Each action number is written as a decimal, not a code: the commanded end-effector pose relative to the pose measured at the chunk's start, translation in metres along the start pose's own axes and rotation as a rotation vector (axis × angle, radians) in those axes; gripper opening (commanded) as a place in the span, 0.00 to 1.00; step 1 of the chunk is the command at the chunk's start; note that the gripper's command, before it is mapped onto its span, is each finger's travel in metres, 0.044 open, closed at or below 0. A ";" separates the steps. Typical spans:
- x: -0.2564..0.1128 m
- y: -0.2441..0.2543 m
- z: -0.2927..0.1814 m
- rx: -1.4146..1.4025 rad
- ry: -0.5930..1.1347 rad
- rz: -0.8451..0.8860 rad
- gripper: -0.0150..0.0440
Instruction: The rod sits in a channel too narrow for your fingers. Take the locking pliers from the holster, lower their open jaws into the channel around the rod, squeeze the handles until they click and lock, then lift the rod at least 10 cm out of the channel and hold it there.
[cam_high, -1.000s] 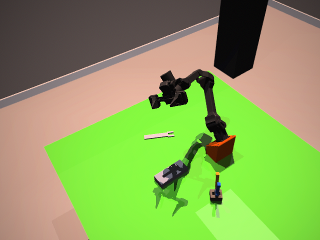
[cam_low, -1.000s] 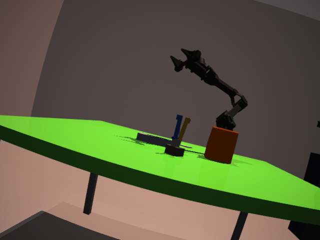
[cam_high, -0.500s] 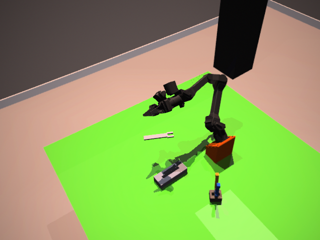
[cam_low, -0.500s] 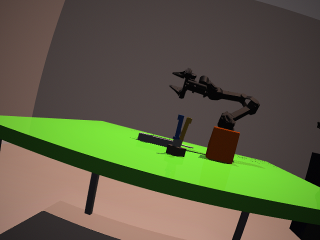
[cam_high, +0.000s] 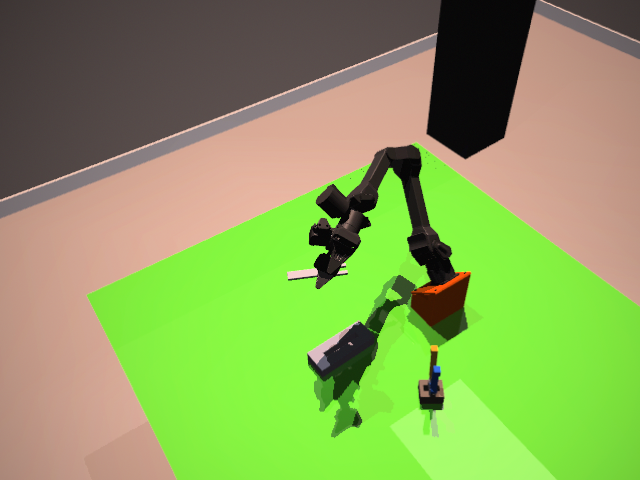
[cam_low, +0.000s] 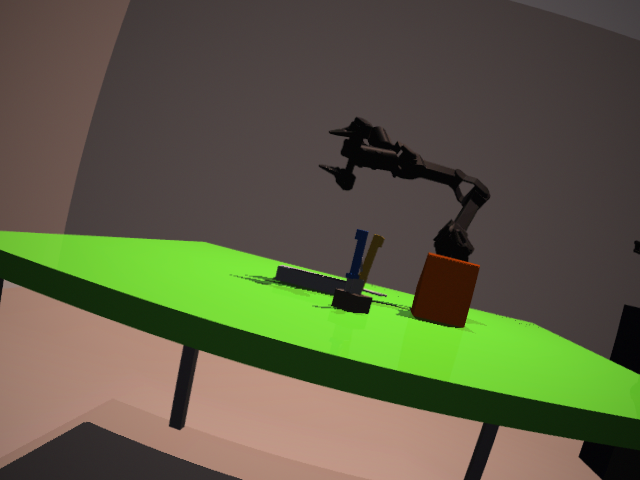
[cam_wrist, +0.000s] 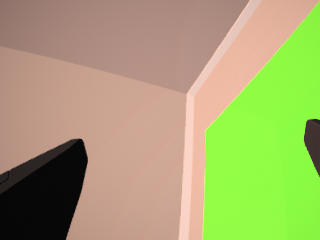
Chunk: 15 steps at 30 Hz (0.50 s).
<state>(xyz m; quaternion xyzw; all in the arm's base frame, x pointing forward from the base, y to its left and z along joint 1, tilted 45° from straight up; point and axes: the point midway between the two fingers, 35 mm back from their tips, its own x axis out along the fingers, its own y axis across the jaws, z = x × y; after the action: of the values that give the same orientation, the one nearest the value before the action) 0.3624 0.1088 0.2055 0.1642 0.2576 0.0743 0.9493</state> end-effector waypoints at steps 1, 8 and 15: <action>0.035 0.022 -0.060 0.114 0.242 -0.053 1.00; 0.063 0.055 -0.177 0.245 0.596 -0.273 1.00; 0.054 0.065 -0.294 0.262 0.790 -0.626 1.00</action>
<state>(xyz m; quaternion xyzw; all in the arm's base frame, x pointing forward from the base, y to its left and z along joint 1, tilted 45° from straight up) 0.2883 0.2513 0.0051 0.1932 0.6106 -0.1139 0.7595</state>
